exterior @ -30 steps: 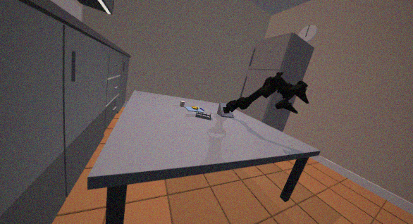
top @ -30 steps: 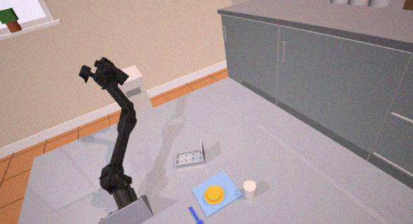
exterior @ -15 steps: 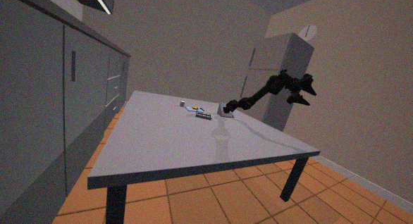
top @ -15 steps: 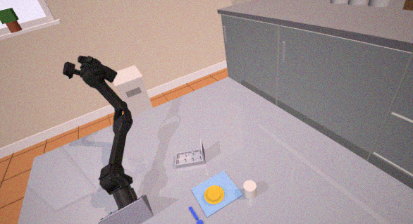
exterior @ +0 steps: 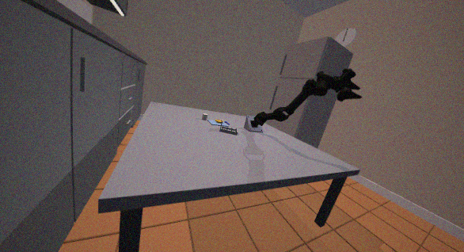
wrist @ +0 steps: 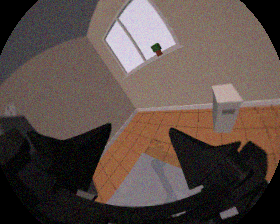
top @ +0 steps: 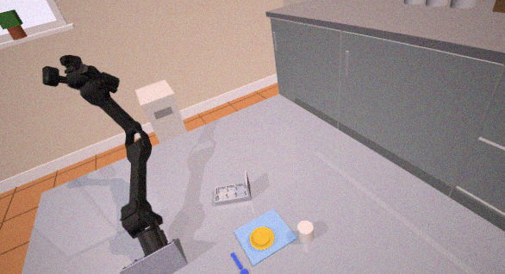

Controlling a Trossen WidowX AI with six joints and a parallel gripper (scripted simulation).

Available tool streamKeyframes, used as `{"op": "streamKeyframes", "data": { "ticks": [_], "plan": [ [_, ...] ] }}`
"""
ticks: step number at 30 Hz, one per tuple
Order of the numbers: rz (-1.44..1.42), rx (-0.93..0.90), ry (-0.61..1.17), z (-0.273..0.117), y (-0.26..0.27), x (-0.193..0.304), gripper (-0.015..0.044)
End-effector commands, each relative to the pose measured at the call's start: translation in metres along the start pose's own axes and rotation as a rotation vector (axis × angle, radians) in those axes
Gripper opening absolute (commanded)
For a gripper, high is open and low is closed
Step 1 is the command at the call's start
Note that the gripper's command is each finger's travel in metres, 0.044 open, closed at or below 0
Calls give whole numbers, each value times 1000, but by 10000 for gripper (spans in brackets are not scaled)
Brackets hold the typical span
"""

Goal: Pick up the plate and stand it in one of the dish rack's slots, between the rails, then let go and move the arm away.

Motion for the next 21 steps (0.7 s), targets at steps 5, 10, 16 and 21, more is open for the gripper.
{"op": "streamKeyframes", "data": {
  "ticks": [5, 10, 16, 21],
  "plan": [
    [-123, -166, -83, -10, 69, 8, 400],
    [-177, -263, -133, -20, 105, 13, 400],
    [-212, -374, -183, -36, 138, 18, 400],
    [-240, -461, -221, -50, 162, 21, 400]
  ]
}}
Point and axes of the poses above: the point midway between the two fingers, 35 mm back from their tips, its own z axis out along the fingers, its own y axis across the jaws, x = y × z, the point moved 6 cm from there along -z, back along the fingers, and after that the axes turned 12 degrees about z, right-handed, at the moved point
